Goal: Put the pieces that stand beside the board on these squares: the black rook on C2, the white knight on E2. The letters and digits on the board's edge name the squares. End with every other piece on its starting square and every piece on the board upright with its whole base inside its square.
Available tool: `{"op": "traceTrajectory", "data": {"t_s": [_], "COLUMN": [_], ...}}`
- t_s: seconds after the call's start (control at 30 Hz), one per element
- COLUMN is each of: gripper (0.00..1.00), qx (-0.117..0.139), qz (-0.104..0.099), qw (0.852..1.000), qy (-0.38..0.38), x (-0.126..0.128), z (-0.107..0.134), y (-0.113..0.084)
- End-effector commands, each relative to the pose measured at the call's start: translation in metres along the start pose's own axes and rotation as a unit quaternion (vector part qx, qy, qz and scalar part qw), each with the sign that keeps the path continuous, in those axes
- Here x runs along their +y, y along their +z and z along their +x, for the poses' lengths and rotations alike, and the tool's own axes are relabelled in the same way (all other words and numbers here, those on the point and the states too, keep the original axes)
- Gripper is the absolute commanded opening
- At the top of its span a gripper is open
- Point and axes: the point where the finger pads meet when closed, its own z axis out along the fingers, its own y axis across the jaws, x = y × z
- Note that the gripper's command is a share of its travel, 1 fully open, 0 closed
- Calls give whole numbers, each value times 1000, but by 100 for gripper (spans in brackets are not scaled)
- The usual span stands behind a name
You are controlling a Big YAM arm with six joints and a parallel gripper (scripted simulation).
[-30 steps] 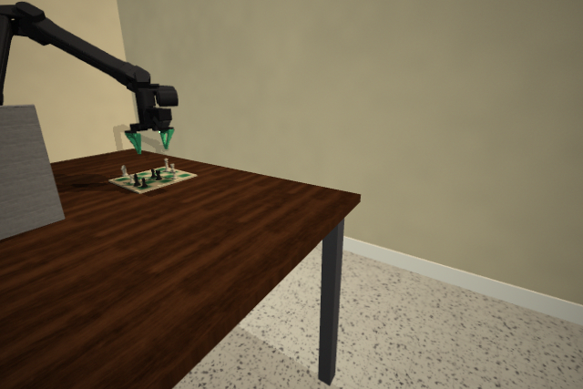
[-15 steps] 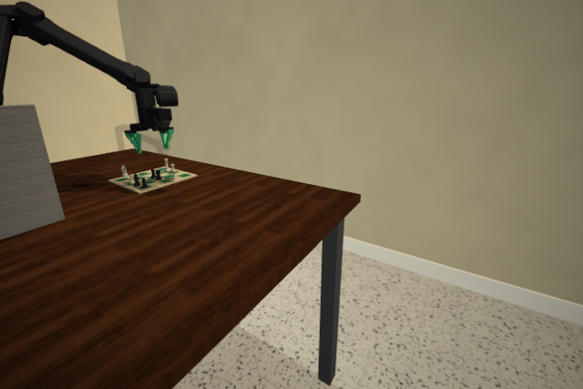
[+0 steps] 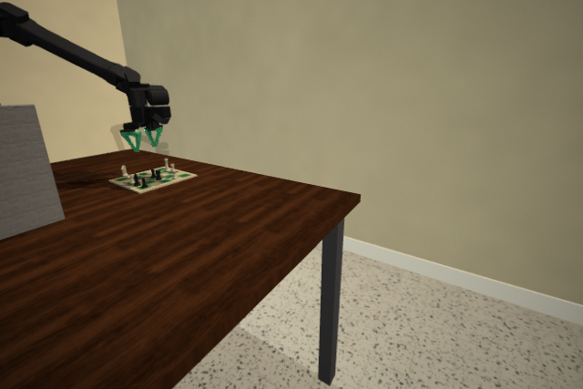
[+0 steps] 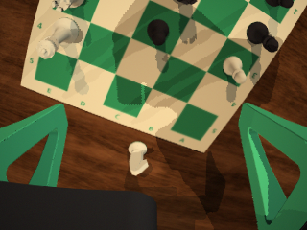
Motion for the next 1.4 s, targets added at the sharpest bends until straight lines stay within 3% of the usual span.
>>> {"op": "traceTrajectory", "data": {"t_s": [0.0,0.1,0.17,0.2,0.33,0.47,0.53,0.6,0.67,0.73,0.77,0.8,0.83,1.03,1.37], "gripper": [100,100,100,100,100,100,100,100,100,100,100,100,37,37,37], "qx": [-2,-3,-3,-2,-5,-7,-2,-9,-12,-12,-9,-9,-9,1,1], "qz": [-3,-3,-3,-2,-6,-7,-6,-11,-12,-12,-11,-11,-11,-10,-10], "qw": [990,975,975,955,918,872,844,810,780,780,742,728,713,615,615], "qy": [-140,-223,-223,-296,-396,-489,-536,-586,-626,-626,-670,-685,-701,-789,-789], "x": [14,19,19,18,20,31,16,34,35,35,34,34,34,34,34], "z": [31,58,58,68,100,123,124,124,120,120,127,127,127,127,127], "y": [0,1,1,2,4,1,13,2,-3,-3,3,4,3,3,3]}}
